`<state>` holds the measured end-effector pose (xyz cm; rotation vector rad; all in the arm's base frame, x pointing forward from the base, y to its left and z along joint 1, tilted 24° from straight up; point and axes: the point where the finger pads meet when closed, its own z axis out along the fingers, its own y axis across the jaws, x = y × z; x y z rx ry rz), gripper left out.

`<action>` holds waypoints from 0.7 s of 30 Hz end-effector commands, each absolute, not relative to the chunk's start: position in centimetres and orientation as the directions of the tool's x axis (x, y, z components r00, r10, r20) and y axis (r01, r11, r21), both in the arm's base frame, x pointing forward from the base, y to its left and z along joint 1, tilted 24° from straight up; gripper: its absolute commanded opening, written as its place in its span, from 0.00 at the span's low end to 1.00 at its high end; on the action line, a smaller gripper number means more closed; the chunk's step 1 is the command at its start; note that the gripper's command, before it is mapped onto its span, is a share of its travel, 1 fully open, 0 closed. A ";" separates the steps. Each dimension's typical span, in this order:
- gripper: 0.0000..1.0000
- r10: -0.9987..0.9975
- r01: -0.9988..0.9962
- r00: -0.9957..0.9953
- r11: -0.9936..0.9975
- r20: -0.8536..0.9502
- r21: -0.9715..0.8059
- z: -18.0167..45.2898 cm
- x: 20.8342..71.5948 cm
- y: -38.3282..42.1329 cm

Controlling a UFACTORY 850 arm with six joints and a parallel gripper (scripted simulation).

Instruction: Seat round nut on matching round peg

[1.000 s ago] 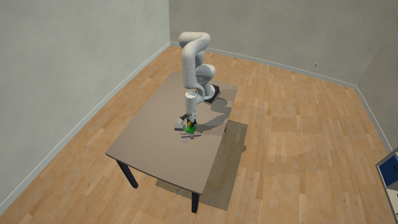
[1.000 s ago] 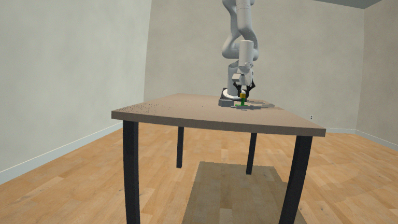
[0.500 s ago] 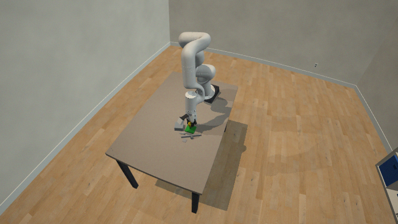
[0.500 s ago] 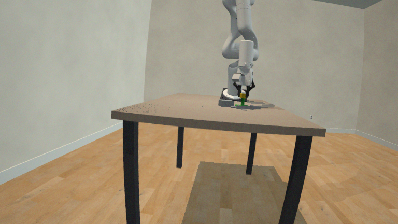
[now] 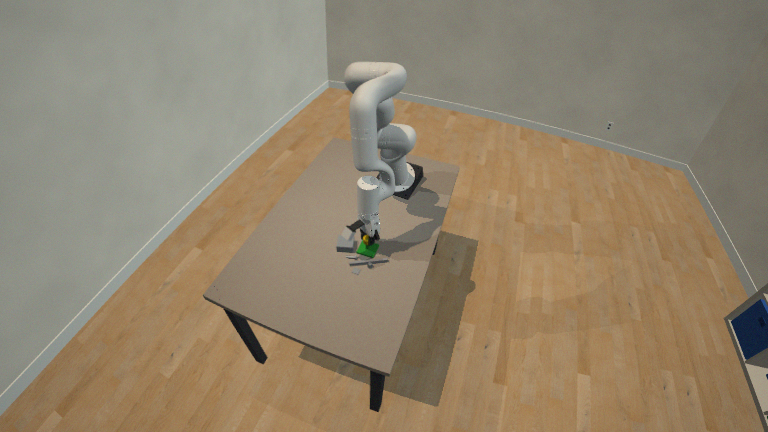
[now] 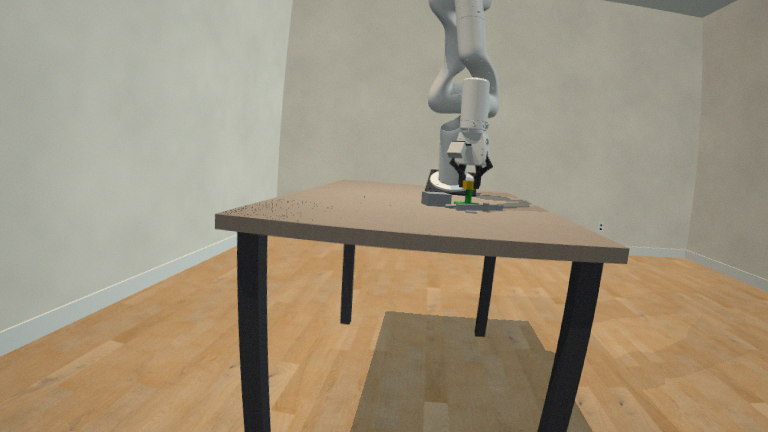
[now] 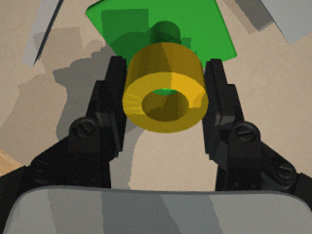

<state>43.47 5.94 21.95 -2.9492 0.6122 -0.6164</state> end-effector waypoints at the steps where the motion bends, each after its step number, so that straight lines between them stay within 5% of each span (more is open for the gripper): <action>1: 0.00 -0.395 -0.368 0.840 -0.918 0.373 -0.144 22.0 43.6 5.9; 21: 0.00 -0.395 -0.370 0.838 -0.918 0.375 -0.141 21.7 43.7 5.8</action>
